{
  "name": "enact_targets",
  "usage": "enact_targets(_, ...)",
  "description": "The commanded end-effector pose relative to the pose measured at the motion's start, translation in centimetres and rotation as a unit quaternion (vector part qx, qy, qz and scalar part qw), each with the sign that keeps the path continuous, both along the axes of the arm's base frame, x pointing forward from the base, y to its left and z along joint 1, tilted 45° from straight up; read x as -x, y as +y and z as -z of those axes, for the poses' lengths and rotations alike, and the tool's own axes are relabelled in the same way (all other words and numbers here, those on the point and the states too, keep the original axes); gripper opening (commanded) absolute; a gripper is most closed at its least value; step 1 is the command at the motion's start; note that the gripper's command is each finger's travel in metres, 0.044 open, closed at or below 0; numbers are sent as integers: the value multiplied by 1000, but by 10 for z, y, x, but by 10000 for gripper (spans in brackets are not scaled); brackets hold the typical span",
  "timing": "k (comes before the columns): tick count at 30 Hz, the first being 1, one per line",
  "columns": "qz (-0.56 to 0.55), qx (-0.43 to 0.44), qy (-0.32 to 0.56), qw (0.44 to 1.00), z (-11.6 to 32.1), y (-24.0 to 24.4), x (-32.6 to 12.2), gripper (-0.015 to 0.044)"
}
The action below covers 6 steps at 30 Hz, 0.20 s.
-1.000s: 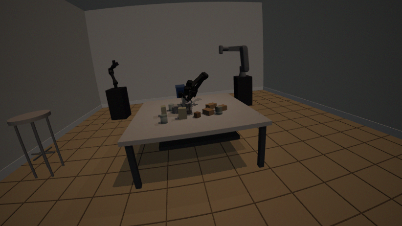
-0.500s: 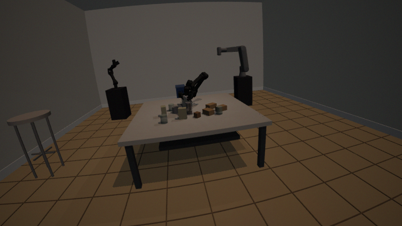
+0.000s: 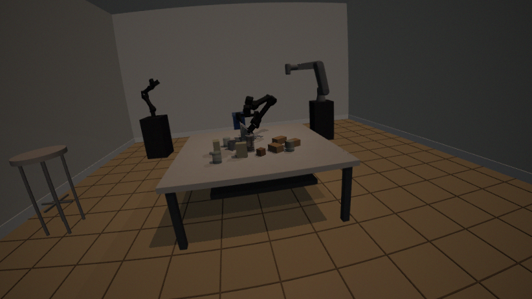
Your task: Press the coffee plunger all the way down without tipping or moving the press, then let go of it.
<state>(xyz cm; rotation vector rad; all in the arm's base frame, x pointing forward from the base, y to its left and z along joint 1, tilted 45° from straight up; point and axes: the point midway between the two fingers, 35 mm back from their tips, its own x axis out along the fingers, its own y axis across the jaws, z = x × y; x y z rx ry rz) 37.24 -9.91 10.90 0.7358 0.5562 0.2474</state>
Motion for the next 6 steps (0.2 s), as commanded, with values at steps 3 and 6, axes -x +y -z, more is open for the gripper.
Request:
enact_targets(3, -6, -3, 3, 1000, -3, -1, 5, 440)
enact_targets(6, -6, -3, 3, 1000, -3, -1, 5, 440)
